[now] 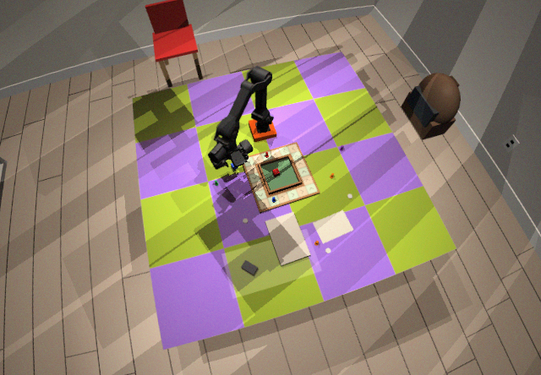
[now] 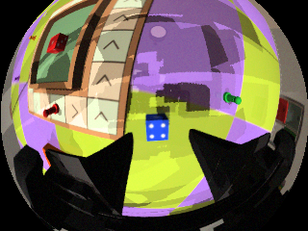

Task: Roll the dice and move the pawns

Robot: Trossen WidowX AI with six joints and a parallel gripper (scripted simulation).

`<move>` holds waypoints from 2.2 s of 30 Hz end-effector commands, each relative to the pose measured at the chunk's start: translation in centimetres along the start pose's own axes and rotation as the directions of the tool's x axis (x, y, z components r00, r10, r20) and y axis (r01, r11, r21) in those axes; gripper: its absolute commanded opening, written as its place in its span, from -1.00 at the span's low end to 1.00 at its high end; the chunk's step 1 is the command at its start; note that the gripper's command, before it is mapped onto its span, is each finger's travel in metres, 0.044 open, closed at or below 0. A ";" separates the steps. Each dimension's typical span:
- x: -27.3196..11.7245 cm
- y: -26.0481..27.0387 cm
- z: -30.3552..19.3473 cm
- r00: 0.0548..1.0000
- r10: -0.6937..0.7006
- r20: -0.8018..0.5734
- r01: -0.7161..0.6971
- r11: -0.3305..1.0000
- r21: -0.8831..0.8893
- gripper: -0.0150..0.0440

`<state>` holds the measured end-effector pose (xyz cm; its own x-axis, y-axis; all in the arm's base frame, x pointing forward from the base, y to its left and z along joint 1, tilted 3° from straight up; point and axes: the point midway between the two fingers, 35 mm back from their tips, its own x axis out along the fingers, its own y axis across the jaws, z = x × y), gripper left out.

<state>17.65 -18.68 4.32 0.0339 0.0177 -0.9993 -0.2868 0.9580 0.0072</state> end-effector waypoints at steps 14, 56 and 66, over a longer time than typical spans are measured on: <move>3.0 0.3 -0.3 1.000 0.011 -0.009 -0.011 1.000 -0.004 0.44; -9.0 -0.3 0.2 1.000 0.010 -0.009 -0.010 1.000 -0.004 -0.49; -8.7 0.5 2.6 1.000 0.010 -0.007 -0.009 1.000 0.021 -0.49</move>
<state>18.63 -18.20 12.97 0.0209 0.0323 -0.9993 -0.2765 0.9607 0.0252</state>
